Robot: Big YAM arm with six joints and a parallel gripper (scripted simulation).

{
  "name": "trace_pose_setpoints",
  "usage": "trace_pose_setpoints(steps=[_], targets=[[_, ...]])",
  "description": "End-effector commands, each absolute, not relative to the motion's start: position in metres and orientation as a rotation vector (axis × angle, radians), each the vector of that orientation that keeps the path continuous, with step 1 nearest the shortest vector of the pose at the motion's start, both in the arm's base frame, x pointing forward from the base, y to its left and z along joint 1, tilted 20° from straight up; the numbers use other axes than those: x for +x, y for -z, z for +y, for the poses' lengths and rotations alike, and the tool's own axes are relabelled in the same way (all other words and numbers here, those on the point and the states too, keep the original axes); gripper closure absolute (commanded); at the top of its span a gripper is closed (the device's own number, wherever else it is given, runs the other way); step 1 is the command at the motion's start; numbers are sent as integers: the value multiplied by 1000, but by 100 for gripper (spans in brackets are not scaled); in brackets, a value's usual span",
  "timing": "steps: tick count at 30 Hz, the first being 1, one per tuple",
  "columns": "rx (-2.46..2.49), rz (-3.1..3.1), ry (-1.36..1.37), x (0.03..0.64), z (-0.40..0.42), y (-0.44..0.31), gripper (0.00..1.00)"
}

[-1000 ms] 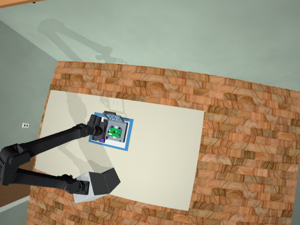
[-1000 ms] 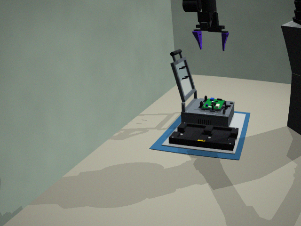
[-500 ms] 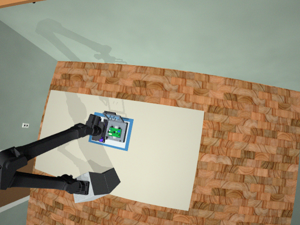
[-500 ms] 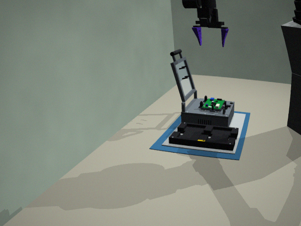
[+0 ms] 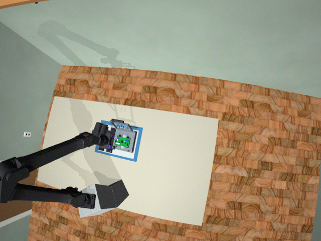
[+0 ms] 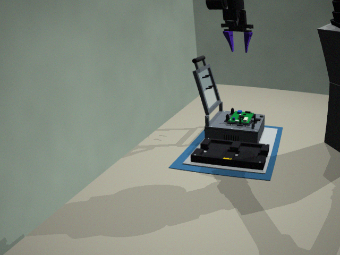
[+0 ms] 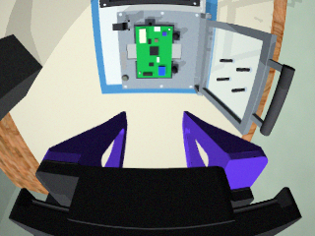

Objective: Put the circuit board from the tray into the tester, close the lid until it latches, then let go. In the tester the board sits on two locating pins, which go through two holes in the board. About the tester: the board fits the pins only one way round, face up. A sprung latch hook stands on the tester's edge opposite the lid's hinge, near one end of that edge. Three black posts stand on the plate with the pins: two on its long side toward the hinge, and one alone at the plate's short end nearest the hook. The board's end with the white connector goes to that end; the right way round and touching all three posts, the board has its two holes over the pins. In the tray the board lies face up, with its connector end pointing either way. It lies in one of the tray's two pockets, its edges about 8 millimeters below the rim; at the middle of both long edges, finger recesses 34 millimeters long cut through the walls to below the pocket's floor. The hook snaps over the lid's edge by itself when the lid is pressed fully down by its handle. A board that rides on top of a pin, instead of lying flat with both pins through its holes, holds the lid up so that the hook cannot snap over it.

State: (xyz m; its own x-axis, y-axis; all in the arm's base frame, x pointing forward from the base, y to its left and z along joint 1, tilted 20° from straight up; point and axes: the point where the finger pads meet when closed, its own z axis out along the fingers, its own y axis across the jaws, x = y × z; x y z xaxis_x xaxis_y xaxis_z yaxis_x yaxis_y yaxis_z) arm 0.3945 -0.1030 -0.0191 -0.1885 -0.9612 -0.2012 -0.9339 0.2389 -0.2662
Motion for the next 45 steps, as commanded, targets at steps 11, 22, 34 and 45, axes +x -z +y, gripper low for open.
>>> trace_pose_setpoints(steps=[11, 22, 34, 45], targets=[[-1742, 2185, 143, 404, -111, 13, 52], [-1742, 2184, 143, 404, -111, 13, 52], [-1745, 2186, 133, 425, -112, 8, 52], [-1748, 2184, 132, 471, -120, -6, 52]])
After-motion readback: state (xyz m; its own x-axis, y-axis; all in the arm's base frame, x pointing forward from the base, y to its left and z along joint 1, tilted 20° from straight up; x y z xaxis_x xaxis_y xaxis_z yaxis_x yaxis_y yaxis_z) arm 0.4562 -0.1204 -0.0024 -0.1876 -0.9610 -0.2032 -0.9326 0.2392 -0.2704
